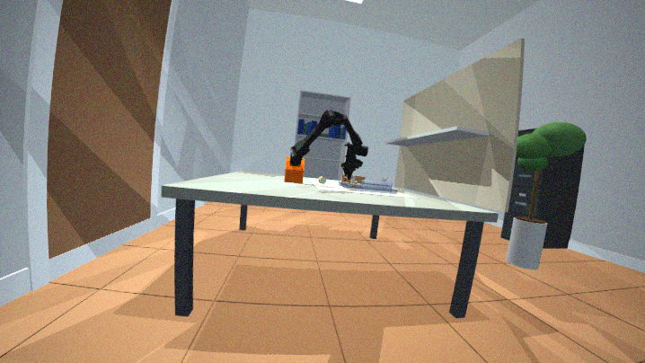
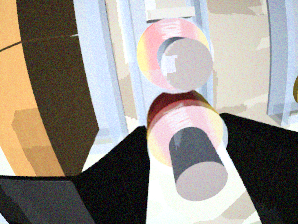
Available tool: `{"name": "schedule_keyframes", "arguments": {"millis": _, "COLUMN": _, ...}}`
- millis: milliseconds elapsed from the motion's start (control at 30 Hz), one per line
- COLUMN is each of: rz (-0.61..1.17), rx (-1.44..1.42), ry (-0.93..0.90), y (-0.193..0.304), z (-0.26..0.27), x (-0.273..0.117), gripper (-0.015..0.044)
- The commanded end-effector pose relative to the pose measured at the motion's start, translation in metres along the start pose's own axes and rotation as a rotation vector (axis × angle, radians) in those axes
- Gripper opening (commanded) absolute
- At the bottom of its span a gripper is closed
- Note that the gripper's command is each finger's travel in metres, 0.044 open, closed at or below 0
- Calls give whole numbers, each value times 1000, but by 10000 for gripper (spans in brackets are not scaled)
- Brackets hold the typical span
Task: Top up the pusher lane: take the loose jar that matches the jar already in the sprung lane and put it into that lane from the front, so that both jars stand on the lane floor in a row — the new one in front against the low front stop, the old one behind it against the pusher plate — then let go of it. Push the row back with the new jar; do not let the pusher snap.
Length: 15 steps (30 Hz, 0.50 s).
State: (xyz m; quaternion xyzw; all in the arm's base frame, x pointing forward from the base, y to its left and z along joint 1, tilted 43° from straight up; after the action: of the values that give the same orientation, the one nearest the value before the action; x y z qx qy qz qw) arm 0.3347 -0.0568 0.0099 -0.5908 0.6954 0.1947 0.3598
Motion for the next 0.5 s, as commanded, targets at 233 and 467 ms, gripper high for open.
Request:
{"name": "schedule_keyframes", "arguments": {"millis": 233, "rz": -25, "rx": 18, "ry": -6, "y": -10, "z": 1, "x": -3, "gripper": 0}}
{"name": "schedule_keyframes", "arguments": {"millis": 467, "rz": -25, "rx": 18, "ry": -6, "y": -11, "z": 1, "x": -3, "gripper": 0}}
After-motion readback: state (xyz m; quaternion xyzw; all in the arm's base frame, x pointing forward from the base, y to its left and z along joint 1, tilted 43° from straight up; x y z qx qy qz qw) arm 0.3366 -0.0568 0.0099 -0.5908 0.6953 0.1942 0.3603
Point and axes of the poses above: the point midway between the two fingers, 35 mm back from their tips, its own x axis out along the fingers, its own z axis across the jaws, y = z × x, the point moved 1 cm from there along -x, back along the fingers, and after that the axes turned 15 degrees about x, right-handed, at the moved point
